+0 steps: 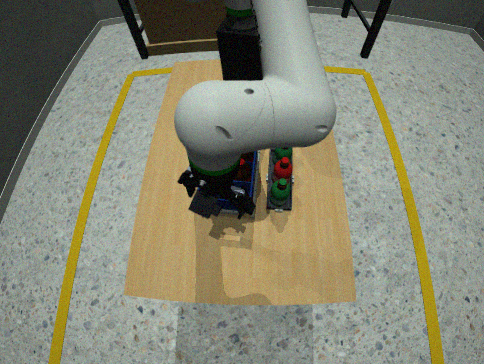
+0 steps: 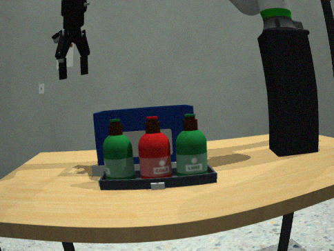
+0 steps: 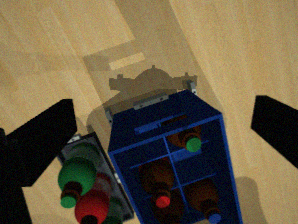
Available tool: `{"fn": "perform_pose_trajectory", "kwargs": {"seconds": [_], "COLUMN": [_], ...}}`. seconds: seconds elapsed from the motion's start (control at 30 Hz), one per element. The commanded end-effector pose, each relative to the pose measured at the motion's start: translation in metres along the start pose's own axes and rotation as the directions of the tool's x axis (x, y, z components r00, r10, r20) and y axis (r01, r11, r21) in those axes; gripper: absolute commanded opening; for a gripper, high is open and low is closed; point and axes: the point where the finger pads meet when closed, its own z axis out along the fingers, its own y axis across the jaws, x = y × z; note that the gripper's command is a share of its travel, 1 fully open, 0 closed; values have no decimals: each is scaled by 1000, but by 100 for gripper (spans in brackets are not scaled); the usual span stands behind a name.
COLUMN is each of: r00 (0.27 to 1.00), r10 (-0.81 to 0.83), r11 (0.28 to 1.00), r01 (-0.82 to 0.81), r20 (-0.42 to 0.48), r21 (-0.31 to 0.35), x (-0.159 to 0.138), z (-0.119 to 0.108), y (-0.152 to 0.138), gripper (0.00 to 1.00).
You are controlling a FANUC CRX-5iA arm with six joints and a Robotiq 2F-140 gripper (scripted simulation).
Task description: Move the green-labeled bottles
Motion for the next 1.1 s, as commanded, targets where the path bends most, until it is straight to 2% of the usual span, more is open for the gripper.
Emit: {"fn": "perform_pose_trajectory", "kwargs": {"seconds": [0.0, 0.6, 1.03, 1.07], "r00": [1000, 1000, 961, 961], "r10": [0, 5, 275, 275], "r11": [1000, 1000, 958, 958], "r01": [0, -5, -277, -277], "r20": [-2, -2, 34, 34], "r21": [1, 2, 73, 73], "x": [1, -1, -102, -102], "z": [-2, -1, 35, 35], "y": [0, 1, 54, 54], "gripper": [100, 100, 100, 100]}}
